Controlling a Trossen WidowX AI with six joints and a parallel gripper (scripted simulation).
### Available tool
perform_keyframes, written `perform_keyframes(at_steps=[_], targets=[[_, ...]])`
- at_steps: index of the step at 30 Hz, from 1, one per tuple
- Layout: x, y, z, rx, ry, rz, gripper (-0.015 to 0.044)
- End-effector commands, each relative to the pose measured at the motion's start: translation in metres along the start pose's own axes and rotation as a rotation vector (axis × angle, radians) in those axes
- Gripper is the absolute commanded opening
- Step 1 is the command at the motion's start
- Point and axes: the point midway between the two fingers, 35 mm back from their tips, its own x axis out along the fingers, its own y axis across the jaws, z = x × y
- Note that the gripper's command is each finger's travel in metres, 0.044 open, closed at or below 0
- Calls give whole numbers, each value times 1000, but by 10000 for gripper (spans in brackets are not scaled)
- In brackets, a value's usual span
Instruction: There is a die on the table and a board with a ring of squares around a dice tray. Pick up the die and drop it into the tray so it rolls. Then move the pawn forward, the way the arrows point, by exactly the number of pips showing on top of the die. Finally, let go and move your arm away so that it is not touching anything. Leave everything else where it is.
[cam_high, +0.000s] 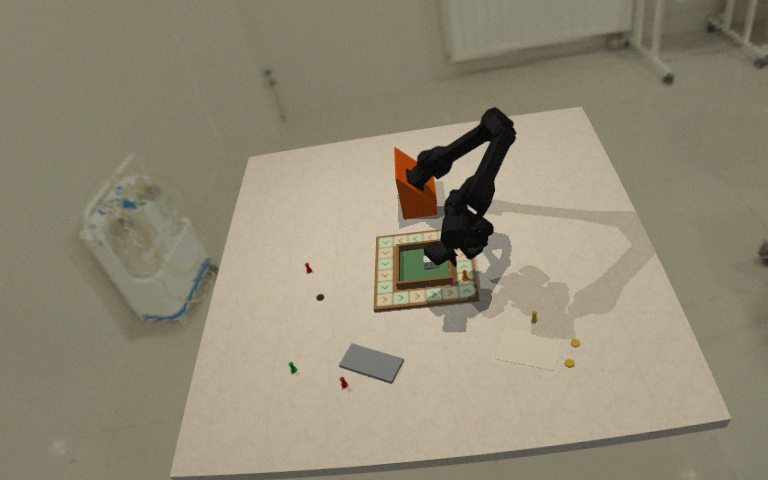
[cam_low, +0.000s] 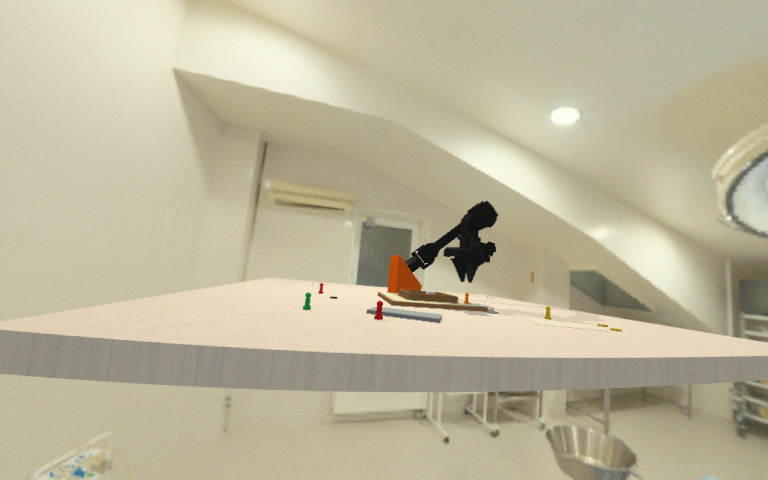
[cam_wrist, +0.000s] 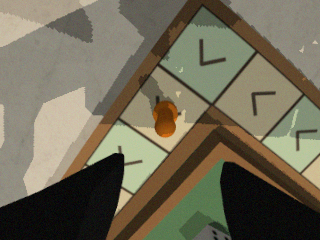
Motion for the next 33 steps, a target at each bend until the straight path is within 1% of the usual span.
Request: perform_keyframes(at_steps=[1,6,9,33], targets=[[2,5,5,-85,-3,9,200],[4,4,2,-85,-3,9,200],[16,4,2,-85,-3,10,200],[50,4,3,-85,-4,10,200]])
